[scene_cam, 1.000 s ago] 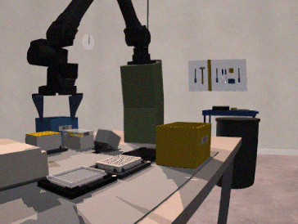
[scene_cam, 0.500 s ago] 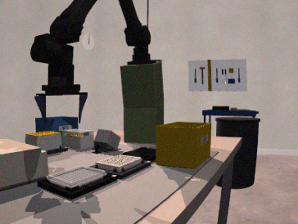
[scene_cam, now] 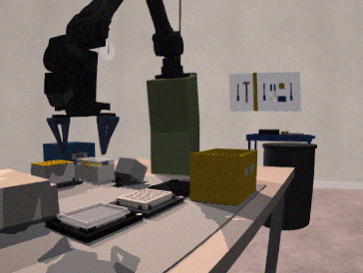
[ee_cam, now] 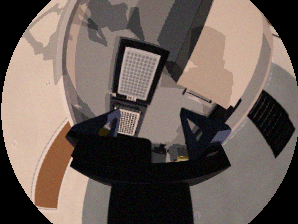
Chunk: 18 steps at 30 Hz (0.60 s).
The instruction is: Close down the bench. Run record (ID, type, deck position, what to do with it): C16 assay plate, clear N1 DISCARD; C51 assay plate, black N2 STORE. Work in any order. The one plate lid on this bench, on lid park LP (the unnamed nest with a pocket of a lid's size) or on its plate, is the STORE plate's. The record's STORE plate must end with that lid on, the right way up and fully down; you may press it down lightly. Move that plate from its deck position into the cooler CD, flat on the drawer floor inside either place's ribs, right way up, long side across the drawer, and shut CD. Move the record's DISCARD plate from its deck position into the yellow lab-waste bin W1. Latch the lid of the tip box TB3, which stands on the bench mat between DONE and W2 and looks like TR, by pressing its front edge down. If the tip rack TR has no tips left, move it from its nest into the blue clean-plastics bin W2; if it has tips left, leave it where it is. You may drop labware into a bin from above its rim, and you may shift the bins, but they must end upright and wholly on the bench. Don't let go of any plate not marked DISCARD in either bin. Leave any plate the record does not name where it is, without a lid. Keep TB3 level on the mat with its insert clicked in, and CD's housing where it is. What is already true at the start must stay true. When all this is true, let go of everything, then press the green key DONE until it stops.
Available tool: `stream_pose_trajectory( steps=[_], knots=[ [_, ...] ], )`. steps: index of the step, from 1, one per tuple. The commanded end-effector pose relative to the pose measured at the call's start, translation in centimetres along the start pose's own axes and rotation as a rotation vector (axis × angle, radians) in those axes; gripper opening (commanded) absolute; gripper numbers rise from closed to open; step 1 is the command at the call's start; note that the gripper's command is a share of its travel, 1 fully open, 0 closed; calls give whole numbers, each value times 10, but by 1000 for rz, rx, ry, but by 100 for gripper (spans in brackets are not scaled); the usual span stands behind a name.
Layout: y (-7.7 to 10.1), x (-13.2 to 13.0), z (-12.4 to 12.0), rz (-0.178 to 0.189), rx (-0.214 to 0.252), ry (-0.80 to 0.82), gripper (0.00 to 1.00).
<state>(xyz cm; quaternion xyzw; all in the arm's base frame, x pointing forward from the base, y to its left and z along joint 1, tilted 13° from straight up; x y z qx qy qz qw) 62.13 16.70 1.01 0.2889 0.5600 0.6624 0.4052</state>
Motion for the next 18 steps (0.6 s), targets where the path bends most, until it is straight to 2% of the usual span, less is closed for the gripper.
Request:
stream_pose_trajectory(
  steps=[1, 3, 5, 6, 8, 11, 13, 14, 18],
  knots=[
    [18, 13, 31, -6, -45, -171, 100],
    [14, 19, 36, -3, -40, -237, 100],
    [14, 19, 36, -3, -40, -237, 100],
    [46, 18, 50, -7, -91, -271, 100],
    [15, 27, 46, -2, -41, -305, 100],
    [15, 32, 52, 0, -41, -305, 100],
    [35, 31, 55, -2, -65, -305, 100],
    [24, 25, 49, -2, -56, -305, 100],
    [24, 25, 49, -2, -56, -305, 100]
  ],
)
Point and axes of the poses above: the point where the finger pads meet when closed, its own y axis back along the fingers, its own x axis across the jaws, z = x × y, the point moved 10 cm from there along y, back along the fingers, and after that the axes turned 11 degrees about y, right-handed, at the moved point
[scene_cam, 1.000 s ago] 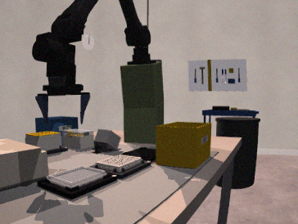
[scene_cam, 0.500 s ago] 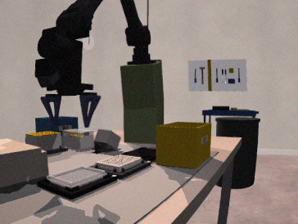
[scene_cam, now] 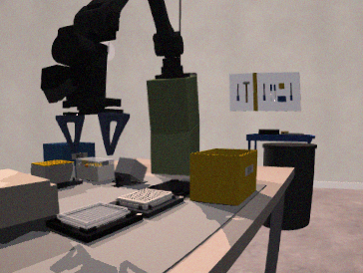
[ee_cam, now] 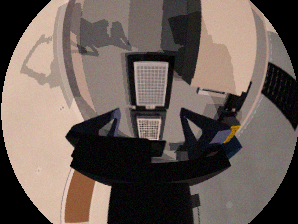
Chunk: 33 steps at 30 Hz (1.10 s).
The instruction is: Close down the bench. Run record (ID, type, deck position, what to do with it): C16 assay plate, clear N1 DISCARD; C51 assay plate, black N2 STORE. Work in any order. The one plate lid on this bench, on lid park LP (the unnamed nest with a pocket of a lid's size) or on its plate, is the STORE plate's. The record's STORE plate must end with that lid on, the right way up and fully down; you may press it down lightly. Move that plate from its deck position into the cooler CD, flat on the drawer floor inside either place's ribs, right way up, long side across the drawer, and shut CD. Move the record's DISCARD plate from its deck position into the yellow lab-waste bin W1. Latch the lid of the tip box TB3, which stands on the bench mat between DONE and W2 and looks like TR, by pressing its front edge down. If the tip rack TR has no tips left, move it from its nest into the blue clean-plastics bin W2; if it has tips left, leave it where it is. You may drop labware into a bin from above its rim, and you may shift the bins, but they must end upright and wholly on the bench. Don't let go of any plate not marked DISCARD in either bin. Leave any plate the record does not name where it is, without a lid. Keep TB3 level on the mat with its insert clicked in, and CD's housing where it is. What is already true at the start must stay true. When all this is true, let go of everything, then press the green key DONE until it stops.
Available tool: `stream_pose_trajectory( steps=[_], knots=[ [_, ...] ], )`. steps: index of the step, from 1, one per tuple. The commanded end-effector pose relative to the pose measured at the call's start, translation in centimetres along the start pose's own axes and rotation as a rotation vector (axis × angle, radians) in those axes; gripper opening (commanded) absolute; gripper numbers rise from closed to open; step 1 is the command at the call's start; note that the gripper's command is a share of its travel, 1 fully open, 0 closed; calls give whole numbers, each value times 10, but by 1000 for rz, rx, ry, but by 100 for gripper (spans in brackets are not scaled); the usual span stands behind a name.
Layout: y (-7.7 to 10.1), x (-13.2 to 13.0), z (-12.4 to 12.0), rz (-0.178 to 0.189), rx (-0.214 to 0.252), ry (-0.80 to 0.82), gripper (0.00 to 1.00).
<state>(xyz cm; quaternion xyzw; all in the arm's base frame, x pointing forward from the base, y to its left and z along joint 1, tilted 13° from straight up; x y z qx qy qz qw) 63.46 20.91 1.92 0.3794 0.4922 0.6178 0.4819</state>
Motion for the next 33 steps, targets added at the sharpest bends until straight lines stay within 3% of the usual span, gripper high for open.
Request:
stream_pose_trajectory(
  steps=[1, 4, 5, 7, 13, 15, 19, 21, 22, 24, 33],
  knots=[
    [20, 0, 15, 1, -45, -18, 100],
    [16, -2, 13, -2, -30, -32, 100],
    [3, -2, 12, -3, -24, -32, 100],
    [4, -2, 19, -1, -51, -32, 100],
    [-3, -3, 21, -1, -53, -27, 100],
    [3, -3, 24, 0, -69, -27, 100],
    [-11, -3, 21, -1, -54, -27, 100],
    [-11, -3, 21, -1, -54, -27, 100],
    [7, -4, 28, 1, -78, -28, 100],
    [-15, -4, 21, -1, -54, -27, 100],
    [-28, -5, 20, -2, -52, -27, 100]
  ],
)
Point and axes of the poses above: the point where the finger pads meet when closed, its own y axis back along the fingers, its own x axis across the jaws, z = x × y, the point moved 10 cm from there along y, back along the fingers, and after that the axes turned 11 degrees about y, right-handed, at the moved point
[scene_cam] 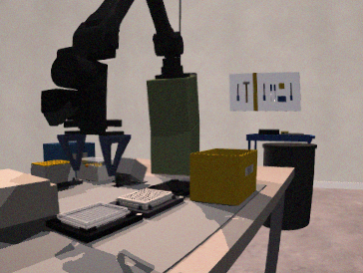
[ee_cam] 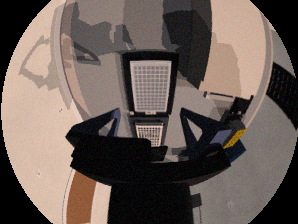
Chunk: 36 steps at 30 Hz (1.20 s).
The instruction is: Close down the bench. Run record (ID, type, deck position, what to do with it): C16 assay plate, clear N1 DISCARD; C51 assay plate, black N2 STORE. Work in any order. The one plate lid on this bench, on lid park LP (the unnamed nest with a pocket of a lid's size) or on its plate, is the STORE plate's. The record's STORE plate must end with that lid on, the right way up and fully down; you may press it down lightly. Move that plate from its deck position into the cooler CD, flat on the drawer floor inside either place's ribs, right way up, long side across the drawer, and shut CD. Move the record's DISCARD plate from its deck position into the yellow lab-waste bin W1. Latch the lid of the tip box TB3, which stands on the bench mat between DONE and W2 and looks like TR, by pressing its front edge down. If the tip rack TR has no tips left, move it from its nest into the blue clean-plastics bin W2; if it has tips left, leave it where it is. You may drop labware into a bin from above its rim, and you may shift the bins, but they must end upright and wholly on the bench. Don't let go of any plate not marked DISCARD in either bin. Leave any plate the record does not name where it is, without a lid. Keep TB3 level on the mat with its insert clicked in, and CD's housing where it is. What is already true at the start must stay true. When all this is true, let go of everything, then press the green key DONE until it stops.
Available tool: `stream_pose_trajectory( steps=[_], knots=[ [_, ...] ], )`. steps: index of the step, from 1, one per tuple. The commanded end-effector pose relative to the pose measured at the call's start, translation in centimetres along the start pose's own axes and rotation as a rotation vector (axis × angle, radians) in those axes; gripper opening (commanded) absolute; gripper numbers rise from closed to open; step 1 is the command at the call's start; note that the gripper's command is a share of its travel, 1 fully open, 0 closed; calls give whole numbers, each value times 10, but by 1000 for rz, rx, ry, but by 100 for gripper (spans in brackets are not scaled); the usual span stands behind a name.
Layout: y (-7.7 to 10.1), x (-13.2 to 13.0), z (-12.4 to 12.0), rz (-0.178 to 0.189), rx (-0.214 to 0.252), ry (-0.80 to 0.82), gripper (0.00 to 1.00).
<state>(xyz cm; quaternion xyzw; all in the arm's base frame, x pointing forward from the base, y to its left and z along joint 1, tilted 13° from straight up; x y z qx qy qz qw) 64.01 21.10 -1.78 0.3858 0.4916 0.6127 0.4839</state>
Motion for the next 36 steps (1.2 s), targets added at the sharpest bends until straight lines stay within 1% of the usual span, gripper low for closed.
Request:
stream_pose_trajectory(
  steps=[1, 2, 5, 6, 7, 8, 18, 19, 22, 23, 25, 30, 36],
  knots=[
    [10, -5, 24, 0, -64, -13, 100],
    [14, -6, 26, 0, -73, -13, 100],
    [14, -6, 27, 0, -75, -13, 100],
    [24, -6, 31, 1, -90, -14, 100],
    [8, -6, 25, 0, -69, -13, 100],
    [1, -6, 23, -1, -62, -13, 100],
    [-12, -7, 23, -1, -60, -13, 100],
    [-9, -7, 25, -1, -67, -13, 100],
    [-9, -8, 26, -1, -69, -13, 100],
    [11, -7, 36, 2, -103, -14, 100],
    [-19, -8, 23, -1, -61, -13, 100],
    [-26, -8, 22, -2, -55, -12, 100],
    [-34, -8, 23, -2, -59, -11, 100]
  ],
)
Point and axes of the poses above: the point where the finger pads meet when closed, its own y axis back along the fingers, its own x axis across the jaws, z = x × y, the point moved 10 cm from there along y, back along the fingers, and after that the axes turned 11 degrees about y, right-handed, at the moved point
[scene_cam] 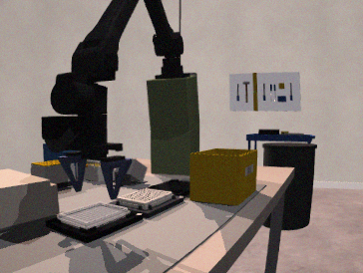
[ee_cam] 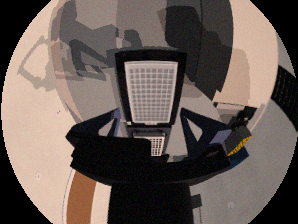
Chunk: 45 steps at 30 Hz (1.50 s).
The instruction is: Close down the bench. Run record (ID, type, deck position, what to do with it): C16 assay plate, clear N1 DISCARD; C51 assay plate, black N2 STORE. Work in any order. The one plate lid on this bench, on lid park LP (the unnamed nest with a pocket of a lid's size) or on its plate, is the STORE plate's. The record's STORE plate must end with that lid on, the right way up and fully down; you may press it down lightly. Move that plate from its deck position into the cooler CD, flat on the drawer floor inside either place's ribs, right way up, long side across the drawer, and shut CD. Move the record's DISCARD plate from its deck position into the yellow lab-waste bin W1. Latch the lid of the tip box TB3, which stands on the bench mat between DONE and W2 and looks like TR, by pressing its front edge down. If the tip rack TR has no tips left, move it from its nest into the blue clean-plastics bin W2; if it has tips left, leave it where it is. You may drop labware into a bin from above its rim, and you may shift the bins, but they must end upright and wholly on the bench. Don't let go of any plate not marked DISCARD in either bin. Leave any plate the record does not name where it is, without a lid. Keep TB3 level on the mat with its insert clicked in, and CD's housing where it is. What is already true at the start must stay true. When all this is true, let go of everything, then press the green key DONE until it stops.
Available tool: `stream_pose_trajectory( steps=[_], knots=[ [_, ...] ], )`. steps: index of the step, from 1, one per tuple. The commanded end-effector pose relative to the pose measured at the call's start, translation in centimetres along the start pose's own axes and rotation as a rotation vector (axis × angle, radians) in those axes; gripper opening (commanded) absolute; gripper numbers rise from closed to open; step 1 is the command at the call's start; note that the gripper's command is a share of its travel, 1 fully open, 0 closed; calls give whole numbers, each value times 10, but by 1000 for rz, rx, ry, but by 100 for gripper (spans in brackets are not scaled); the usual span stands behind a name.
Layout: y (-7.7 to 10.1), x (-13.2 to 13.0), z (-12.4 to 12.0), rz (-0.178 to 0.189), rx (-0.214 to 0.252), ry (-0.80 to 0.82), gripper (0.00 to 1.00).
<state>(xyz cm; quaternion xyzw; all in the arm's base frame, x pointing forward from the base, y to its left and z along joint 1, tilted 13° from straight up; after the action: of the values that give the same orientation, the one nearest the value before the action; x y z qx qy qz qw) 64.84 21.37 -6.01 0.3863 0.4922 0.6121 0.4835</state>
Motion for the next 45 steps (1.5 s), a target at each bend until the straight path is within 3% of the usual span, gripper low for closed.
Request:
stream_pose_trajectory(
  steps=[1, 3, 4, 5, 7, 18, 20, 21, 22, 24, 25, 28, 31, 45],
  knots=[
    [9, -9, 24, -1, -62, -11, 100],
    [9, -9, 24, -1, -62, -11, 100],
    [39, -8, 39, 2, -109, -12, 100],
    [35, -8, 38, 2, -108, -12, 100],
    [2, -9, 24, -1, -62, -10, 100],
    [-13, -9, 23, -1, -58, -9, 100],
    [-13, -9, 23, -1, -58, -9, 100],
    [19, -8, 40, 2, -108, -10, 100],
    [15, -8, 39, 2, -108, -10, 100],
    [-18, -9, 24, -1, -61, -9, 100],
    [-19, -9, 24, -1, -61, -8, 100],
    [-19, -9, 15, -3, -37, -8, 100],
    [-13, -9, 19, -2, -47, -9, 100],
    [-13, -9, 19, -2, -47, -9, 100]
  ],
)
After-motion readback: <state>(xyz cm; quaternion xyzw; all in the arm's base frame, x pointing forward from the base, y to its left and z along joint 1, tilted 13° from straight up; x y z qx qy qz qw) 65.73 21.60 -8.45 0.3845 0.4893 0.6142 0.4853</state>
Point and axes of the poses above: the point where the finger pads meet when closed, its own y axis back along the fingers, its own x axis across the jaws, z = x × y, the point moved 10 cm from there along y, back along the fingers, and after that the axes turned 11 degrees about y, right-handed, at the moved point
